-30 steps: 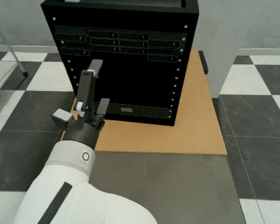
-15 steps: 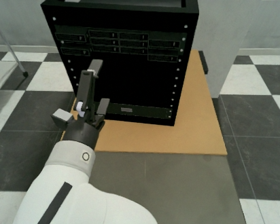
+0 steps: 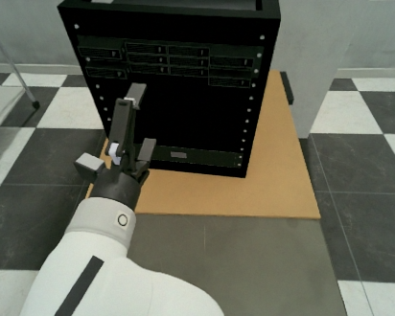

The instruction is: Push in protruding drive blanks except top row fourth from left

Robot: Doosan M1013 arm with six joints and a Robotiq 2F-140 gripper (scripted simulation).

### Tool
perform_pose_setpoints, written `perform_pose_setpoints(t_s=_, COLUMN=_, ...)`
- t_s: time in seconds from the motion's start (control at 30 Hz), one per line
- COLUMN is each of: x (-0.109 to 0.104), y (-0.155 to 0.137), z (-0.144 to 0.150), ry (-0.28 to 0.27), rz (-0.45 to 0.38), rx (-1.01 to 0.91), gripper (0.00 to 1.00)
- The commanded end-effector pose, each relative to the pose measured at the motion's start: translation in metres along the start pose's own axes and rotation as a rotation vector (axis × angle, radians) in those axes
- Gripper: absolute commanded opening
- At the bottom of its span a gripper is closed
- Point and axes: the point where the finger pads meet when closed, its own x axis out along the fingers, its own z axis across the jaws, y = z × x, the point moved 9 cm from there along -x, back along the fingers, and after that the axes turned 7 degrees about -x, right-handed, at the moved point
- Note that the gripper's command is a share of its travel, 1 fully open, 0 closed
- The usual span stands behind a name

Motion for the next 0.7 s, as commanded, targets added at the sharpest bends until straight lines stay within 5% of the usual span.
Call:
perform_pose_setpoints(t_s=0.0, x=0.001, y=-0.005, z=-0.003, ry=0.004, rz=-0.001, rx=-0.002, gripper=1.00)
perform_pose_setpoints(t_s=0.67, x=0.040, y=-0.052, z=-0.007, ry=0.004, rz=-0.001, rx=-0.002, gripper=1.00)
